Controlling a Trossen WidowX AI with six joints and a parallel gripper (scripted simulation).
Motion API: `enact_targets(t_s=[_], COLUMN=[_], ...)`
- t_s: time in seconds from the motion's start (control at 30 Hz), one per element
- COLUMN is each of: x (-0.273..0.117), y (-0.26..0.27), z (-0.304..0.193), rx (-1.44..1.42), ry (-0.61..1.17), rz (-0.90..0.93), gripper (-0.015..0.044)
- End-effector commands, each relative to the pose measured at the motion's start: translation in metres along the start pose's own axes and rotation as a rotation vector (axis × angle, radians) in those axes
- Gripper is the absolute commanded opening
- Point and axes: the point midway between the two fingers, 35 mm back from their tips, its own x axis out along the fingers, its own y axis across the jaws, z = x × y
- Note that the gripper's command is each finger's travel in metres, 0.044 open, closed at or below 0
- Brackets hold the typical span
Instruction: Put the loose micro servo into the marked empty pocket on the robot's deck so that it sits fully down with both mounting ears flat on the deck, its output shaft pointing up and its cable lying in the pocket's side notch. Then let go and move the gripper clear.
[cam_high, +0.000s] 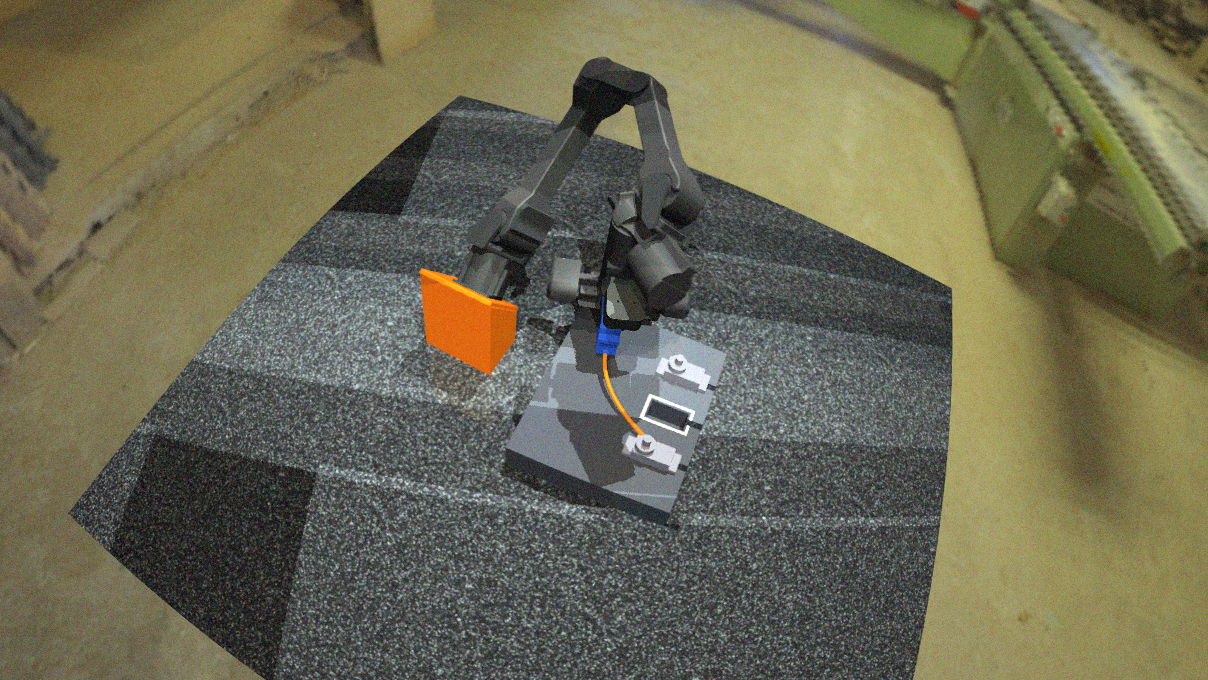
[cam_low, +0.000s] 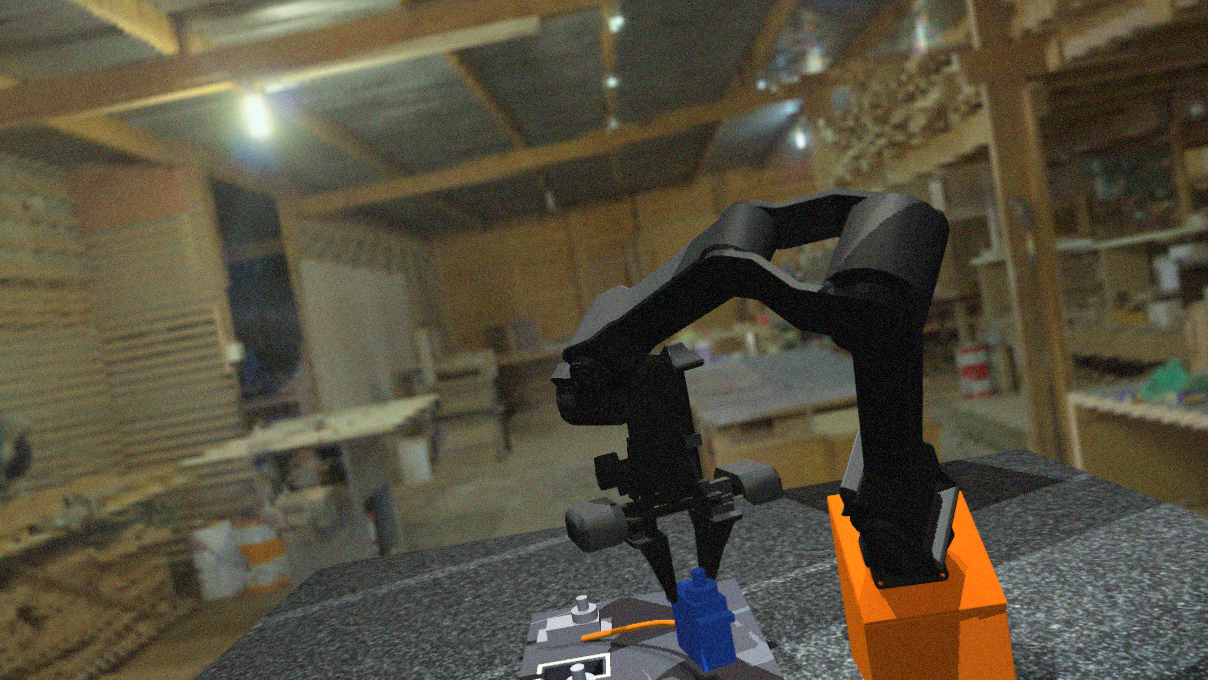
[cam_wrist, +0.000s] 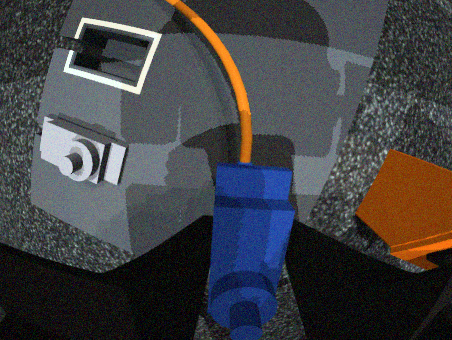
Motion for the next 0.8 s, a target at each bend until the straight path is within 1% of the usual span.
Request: enact_targets(t_s=[0.0,0.37,0.53,0.77], x=[-0.002,-0.002,-0.002,-0.003], y=[0.0,0.026,0.023,0.013], z=[-0.001,0.006,0.016,0.046], rx=[-0.006,-0.007,-0.007,-0.007], ry=[-0.005,-0.005,-0.006,-0.008], rz=[0.002,0.003,0.003,0.003], gripper=[0.0,0.0,0.0,0.0])
